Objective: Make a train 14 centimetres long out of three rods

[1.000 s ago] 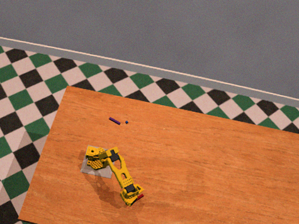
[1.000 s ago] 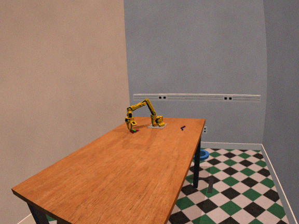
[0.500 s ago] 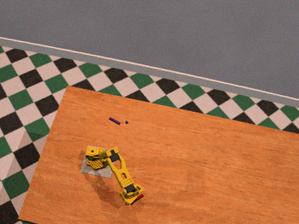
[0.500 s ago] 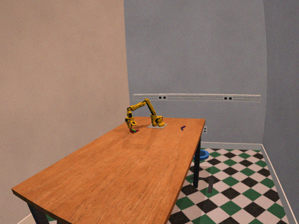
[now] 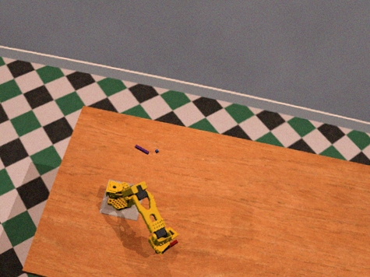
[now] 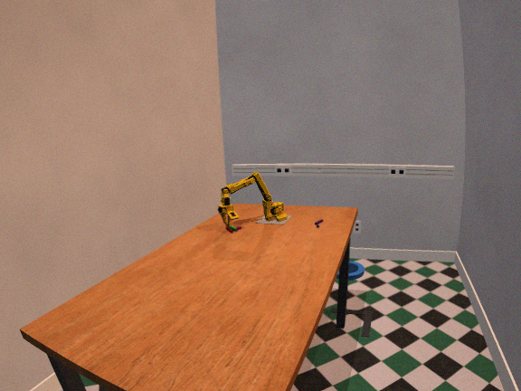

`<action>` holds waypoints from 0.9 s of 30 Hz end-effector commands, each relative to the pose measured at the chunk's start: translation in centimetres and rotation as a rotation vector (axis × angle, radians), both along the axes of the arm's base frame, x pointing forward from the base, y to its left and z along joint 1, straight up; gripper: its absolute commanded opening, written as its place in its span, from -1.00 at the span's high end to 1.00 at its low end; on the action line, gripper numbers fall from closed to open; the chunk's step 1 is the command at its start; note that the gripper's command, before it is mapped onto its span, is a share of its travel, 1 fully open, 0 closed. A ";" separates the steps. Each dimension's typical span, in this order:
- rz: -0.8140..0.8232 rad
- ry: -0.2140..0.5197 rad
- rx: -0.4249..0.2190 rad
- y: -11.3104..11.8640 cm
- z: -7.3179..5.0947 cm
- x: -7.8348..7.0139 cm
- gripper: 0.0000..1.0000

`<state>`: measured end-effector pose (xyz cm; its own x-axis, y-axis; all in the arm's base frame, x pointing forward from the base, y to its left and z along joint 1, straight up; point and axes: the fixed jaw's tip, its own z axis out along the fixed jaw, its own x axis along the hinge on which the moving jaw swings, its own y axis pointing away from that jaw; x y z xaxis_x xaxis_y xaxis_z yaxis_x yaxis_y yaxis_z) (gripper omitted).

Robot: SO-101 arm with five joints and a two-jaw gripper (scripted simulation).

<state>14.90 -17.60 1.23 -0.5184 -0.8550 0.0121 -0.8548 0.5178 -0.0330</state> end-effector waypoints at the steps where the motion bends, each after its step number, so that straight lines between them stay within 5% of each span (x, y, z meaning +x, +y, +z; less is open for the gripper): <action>1: -0.001 0.045 0.055 0.6 -1.5 -0.8 1.00; 15: -0.001 0.045 0.055 0.6 -1.2 -0.7 1.00; 27: -0.001 0.045 0.055 0.3 1.2 -0.4 1.00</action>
